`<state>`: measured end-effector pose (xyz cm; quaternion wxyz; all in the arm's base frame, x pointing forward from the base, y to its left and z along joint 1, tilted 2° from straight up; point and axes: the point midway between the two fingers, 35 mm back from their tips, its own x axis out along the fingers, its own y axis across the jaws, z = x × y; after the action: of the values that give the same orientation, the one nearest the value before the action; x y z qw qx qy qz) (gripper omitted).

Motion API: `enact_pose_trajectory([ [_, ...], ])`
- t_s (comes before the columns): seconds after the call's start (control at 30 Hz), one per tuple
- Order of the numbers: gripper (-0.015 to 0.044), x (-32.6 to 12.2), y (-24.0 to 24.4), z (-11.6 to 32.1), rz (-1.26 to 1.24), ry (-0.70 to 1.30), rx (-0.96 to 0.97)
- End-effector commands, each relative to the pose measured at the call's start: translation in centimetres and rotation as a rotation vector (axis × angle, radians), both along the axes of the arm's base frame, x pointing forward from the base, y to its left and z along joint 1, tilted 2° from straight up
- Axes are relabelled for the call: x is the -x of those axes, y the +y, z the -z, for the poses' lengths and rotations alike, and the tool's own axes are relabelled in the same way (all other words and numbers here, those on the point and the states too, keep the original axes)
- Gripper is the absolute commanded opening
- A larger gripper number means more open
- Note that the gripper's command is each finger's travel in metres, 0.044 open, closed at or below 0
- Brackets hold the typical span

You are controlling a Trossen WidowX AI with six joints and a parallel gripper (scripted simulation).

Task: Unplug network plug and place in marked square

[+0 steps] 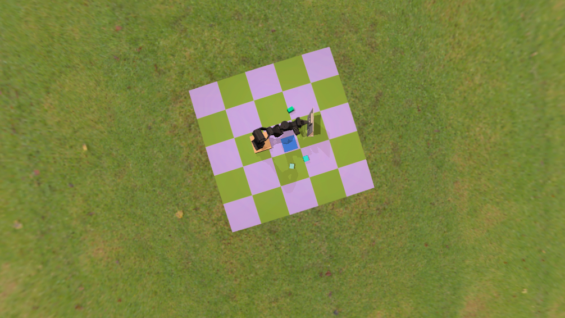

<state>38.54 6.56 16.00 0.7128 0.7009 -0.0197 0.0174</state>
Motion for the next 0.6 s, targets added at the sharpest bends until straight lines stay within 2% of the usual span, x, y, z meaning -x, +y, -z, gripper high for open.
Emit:
enact_pose_trajectory([
  [0.0, 0.0, 0.4, 0.1, 0.1, -0.003, 0.001, -0.006],
  [0.57, 0.0, 1.6, 0.5, 0.2, -0.003, 0.002, -0.006],
])
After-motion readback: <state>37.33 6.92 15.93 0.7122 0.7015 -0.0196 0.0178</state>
